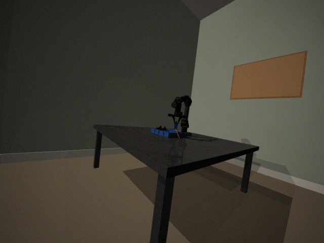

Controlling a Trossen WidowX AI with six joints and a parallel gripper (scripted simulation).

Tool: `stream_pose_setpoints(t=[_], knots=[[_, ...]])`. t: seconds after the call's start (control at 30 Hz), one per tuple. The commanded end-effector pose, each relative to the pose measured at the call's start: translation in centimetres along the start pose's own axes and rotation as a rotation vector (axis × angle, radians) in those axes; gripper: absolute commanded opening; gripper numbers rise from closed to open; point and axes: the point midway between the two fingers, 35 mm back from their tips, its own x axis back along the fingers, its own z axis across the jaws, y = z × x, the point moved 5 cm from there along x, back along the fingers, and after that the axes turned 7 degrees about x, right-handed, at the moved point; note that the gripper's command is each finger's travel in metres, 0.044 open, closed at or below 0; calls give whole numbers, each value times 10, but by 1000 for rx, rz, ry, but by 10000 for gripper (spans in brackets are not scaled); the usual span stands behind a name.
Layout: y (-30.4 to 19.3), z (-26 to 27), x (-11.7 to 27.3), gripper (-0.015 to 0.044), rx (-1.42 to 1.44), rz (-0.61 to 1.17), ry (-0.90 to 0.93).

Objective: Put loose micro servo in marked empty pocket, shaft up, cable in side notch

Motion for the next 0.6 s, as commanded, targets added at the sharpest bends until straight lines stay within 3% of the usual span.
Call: stream_pose_setpoints(t=[0.0, 0.57], knots=[[1, 0, 1, 0, -158, -6, -1], [1, 0, 1, 0, -750, -6, 1]])
